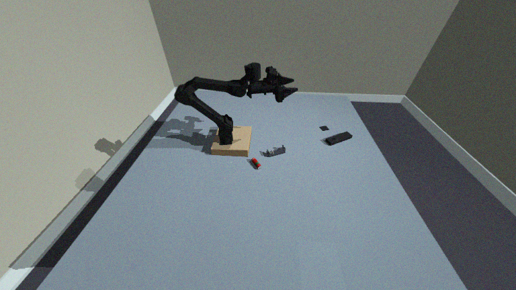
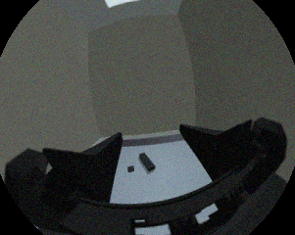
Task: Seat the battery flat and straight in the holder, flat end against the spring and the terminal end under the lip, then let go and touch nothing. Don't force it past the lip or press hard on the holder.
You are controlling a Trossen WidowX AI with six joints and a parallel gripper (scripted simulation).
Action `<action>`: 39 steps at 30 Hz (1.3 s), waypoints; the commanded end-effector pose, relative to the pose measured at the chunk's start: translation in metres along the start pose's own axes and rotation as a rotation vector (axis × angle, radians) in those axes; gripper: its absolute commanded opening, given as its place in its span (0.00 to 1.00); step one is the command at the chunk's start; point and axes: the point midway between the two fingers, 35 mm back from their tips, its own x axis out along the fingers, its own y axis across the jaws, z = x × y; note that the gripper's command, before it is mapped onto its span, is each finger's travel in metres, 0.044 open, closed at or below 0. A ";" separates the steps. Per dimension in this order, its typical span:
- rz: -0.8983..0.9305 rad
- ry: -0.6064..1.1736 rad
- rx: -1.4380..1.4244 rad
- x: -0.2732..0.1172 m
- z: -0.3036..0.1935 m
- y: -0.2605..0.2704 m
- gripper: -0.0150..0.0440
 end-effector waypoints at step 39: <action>-0.881 1.426 0.766 -0.164 -0.287 -0.153 0.66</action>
